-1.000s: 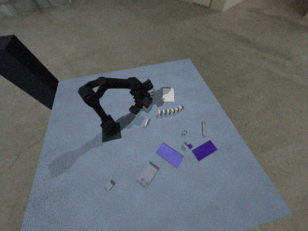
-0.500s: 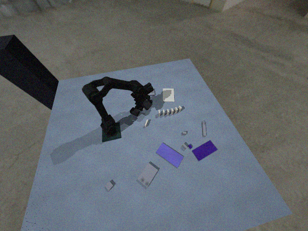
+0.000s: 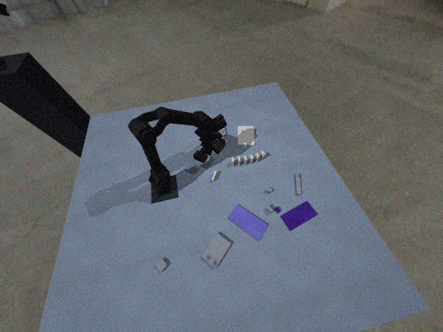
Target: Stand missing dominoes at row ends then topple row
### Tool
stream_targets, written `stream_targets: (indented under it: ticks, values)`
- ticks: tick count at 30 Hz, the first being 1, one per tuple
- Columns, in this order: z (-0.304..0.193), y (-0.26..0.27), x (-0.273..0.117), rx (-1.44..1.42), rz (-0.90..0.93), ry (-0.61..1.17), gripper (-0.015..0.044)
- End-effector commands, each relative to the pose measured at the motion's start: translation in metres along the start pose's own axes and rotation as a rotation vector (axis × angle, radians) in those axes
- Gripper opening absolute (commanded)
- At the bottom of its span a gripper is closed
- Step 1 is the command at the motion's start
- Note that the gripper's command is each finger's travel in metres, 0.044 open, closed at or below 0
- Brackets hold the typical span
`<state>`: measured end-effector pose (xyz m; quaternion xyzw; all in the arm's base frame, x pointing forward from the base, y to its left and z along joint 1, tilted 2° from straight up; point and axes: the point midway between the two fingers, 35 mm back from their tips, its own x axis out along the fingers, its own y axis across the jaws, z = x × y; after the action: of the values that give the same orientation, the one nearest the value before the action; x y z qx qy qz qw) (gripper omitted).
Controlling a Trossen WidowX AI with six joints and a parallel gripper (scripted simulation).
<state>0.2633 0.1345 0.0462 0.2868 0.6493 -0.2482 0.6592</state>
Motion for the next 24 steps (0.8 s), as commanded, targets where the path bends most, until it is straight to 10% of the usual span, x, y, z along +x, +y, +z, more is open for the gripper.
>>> stream_targets:
  ticks: [1, 12, 24]
  values:
    - [0.006, 0.003, -0.009, -0.063, 0.025, -0.019, 0.0000]
    - [0.001, 0.028, -0.079, 0.002, 0.000, -0.004, 0.0000]
    - [-0.003, 0.043, -0.079, -1.030, -0.001, -0.003, 0.0315]
